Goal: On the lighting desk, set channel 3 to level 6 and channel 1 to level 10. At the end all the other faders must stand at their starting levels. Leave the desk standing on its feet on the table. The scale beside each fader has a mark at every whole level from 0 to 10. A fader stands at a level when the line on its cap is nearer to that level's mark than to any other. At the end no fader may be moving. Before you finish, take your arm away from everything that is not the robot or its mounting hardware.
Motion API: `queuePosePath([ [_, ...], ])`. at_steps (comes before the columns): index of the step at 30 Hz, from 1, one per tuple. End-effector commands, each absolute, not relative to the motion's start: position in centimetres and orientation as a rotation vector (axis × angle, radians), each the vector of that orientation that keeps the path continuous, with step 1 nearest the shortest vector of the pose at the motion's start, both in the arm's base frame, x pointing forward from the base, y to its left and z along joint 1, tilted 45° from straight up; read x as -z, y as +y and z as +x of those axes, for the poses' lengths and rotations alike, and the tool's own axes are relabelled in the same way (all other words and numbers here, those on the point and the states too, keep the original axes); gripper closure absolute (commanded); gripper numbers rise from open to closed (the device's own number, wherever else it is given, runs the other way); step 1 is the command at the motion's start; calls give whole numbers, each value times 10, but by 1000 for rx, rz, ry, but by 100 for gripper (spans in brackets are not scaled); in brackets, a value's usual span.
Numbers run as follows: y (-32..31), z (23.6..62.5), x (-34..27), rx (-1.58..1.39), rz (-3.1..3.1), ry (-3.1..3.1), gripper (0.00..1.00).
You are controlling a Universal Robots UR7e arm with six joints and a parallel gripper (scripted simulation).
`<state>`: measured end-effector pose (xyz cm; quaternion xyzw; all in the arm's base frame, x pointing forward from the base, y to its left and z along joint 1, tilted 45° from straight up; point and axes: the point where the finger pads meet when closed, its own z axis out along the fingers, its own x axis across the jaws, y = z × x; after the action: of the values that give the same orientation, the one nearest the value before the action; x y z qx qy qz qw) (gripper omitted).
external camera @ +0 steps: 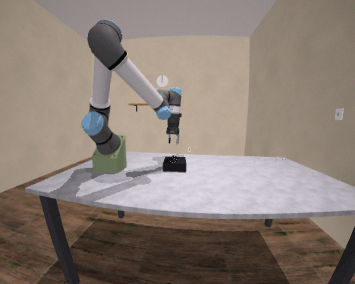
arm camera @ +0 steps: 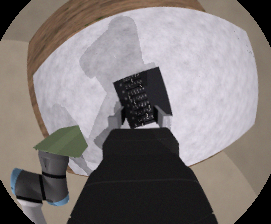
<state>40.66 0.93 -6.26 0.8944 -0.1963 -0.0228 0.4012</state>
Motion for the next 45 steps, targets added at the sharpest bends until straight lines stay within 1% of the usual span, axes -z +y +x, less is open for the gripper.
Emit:
queuePosePath([
  [1, 14, 416, 57, 93, 2330, -308, 0],
  [34, 16, 420, 55, 123, 2347, -193, 0],
  [45, 18, 415, 68, 214, 2362, 26, 0],
])
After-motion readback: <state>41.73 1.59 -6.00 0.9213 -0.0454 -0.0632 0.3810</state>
